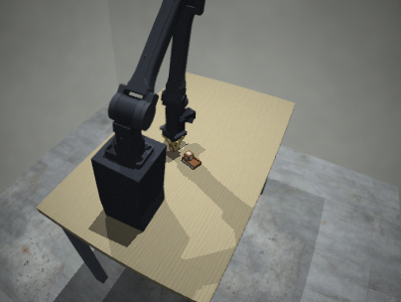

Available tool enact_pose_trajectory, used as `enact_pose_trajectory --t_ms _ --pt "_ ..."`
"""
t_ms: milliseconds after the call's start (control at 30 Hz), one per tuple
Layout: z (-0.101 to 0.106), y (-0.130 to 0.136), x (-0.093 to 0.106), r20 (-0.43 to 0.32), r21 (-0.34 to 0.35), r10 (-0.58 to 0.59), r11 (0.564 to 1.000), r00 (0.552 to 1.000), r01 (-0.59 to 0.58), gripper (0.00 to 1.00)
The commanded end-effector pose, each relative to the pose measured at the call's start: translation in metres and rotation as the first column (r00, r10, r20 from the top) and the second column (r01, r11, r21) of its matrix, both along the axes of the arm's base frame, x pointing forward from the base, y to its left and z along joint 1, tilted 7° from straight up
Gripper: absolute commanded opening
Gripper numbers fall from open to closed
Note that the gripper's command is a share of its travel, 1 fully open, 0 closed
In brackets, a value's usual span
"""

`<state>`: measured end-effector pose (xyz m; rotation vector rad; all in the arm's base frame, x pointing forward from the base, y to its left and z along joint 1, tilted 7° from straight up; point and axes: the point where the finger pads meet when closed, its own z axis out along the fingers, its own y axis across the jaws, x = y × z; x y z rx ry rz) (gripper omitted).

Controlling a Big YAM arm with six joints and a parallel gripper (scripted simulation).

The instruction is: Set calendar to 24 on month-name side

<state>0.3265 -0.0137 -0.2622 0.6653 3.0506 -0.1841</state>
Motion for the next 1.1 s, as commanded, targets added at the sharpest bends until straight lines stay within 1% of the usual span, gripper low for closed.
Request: enact_pose_trajectory --t_ms 0,33,233,1067 --pt "0.0034 -0.0023 0.016 0.037 -0.001 0.011 1.0 0.999 -0.011 0.25" --pt "0.0045 -0.0024 0.018 0.043 -0.001 0.011 1.0 0.999 -0.011 0.25" --pt "0.0017 -0.0025 0.0135 0.031 -0.001 0.011 1.0 0.999 -0.011 0.25" --pt "0.0016 -0.0024 0.0134 0.031 -0.001 0.011 1.0 0.999 -0.011 0.25"
